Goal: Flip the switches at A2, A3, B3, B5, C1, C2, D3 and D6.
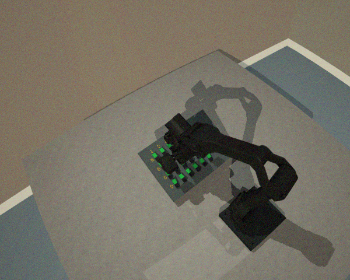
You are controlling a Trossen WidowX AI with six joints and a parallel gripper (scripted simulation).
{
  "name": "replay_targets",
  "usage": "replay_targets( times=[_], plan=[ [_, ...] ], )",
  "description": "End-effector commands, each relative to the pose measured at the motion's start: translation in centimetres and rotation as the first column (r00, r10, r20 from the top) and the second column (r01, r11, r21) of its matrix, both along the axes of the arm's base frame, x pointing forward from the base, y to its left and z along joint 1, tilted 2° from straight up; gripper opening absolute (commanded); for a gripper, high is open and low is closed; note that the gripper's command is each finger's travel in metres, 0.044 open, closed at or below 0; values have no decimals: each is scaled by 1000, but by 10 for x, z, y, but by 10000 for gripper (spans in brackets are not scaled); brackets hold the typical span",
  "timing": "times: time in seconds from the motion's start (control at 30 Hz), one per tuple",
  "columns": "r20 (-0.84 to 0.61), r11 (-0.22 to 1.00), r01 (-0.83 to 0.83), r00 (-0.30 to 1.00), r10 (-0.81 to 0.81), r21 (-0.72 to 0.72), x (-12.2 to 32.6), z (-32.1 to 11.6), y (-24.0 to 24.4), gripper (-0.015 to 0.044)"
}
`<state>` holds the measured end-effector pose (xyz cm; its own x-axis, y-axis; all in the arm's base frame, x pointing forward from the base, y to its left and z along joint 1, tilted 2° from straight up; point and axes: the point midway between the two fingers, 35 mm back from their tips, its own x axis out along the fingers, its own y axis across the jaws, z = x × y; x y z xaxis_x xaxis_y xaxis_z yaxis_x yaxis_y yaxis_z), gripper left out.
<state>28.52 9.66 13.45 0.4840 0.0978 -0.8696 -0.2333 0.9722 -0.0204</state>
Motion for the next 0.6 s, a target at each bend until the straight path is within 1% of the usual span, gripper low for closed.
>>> replay_targets(
  times=[0.0, 0.17, 0.57],
  plan=[
    [-4, 1000, -2, 1000, 2, -5, 2, -7, 0, 0],
    [-4, 1000, -2, 1000, 2, -5, 5, -13, 0, 0],
    [-4, 1000, -2, 1000, 2, -5, 5, -14, 0, 0]
  ],
)
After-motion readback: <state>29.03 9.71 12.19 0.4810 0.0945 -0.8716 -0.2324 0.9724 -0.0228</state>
